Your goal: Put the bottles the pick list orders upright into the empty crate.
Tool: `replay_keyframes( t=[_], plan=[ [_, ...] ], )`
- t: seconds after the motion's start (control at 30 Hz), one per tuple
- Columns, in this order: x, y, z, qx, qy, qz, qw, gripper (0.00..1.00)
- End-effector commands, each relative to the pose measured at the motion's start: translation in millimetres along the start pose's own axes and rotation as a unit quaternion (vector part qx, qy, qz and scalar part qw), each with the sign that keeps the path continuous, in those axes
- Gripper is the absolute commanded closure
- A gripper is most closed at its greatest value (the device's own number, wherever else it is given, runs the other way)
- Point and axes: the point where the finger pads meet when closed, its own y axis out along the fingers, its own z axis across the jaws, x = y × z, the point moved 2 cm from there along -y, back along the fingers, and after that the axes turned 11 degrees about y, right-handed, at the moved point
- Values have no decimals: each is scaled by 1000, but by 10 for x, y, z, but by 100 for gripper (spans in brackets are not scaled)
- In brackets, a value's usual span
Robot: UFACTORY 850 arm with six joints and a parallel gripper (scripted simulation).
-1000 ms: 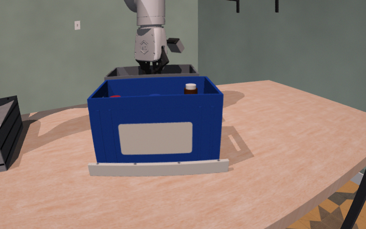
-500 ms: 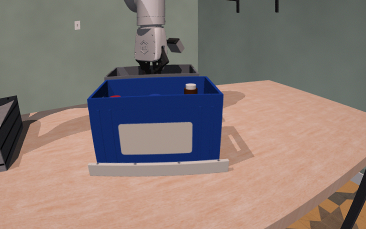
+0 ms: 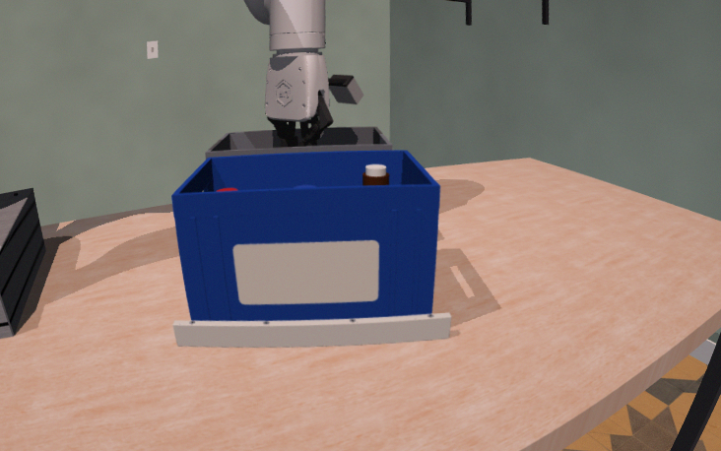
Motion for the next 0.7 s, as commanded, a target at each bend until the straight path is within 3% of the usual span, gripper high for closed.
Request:
replay_keyframes(
  t=[0.0, 0.17, 0.2, 0.67],
  plan=[
    [-10, -11, 2, 0, 0, 1, 1000, 100],
    [-10, -11, 2, 0, 0, 1, 1000, 100],
    [-10, 23, 2, 0, 0, 1, 1000, 35],
    [-10, 23, 2, 0, 0, 1, 1000, 35]
  ],
)
